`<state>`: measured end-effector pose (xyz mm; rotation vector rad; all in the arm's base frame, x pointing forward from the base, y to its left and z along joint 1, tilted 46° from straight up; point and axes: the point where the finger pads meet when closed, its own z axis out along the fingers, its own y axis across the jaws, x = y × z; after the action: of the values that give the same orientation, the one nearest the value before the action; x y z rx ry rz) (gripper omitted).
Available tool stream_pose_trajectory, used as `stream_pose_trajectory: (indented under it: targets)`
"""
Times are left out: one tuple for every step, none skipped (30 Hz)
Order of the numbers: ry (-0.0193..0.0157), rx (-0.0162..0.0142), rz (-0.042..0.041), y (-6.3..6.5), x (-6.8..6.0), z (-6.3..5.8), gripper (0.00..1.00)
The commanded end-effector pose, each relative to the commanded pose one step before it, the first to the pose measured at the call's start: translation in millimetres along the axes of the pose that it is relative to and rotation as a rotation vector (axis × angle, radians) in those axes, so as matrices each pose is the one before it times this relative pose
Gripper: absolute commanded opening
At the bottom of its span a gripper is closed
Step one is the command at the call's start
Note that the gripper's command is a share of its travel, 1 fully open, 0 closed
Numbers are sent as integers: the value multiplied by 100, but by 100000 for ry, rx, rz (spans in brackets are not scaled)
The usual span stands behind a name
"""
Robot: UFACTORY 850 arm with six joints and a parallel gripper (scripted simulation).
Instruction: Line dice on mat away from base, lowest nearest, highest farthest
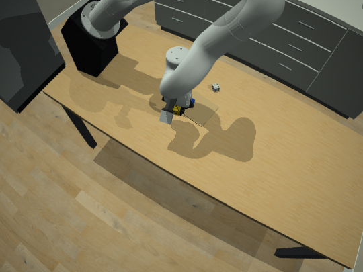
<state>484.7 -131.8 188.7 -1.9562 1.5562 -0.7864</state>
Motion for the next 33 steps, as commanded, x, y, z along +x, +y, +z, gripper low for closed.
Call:
stream_pose_trajectory:
  targets:
    - [-331, 6, 95, -94, 12, -1796, 27]
    - [1, 0, 0, 0, 0, -41, 27]
    - [0, 0, 0, 0, 0, -6, 27]
    - [0, 0, 0, 0, 0, 0, 27]
    - [0, 0, 0, 0, 0, 0, 27]
    - [0, 0, 0, 0, 0, 0, 27]
    - [0, 0, 0, 0, 0, 0, 27]
    - [0, 0, 0, 0, 0, 0, 27]
    - [0, 0, 0, 0, 0, 0, 27]
    - [0, 0, 0, 0, 0, 0, 27]
    - [0, 0, 0, 0, 0, 0, 27]
    - [1, 0, -43, -3, -2, 0, 27]
    - [9, -2, -283, -18, -15, 2, 27]
    - [23, -5, -718, -46, -39, 5, 27]
    - [42, -9, -1303, -85, -71, 8, 27]
    - [62, -14, -1995, -131, -108, 12, 27]
    - [83, -20, -2755, -183, -147, 16, 27]
    - [101, -27, -3546, -241, -186, 18, 27]
    - [114, -34, -4335, -302, -221, 19, 27]
    - [121, -41, -5094, -365, -252, 18, 27]
    - [76, -28, -3534, -261, -166, 10, 27]
    - [45, -18, -2263, -171, -102, 5, 27]
    - [64, -27, -3514, -269, -156, 6, 27]
    - [0, 0, 0, 0, 0, 0, 27]
    - [0, 0, 0, 0, 0, 0, 27]
    - [48, -22, -2908, -227, -124, 3, 27]
    - [98, -48, -6951, -552, -291, 1, 27]
    - [46, -25, -4148, -341, -157, -4, 27]
    - [22, -12, -2266, -190, -80, -3, 27]
    - [8, -5, -956, -81, -33, -2, 27]
    - [36, -21, -4916, -418, -168, -11, 27]
    - [15, -9, -2754, -239, -85, -8, 27]
    - [14, -8, -3556, -312, -105, -13, 27]
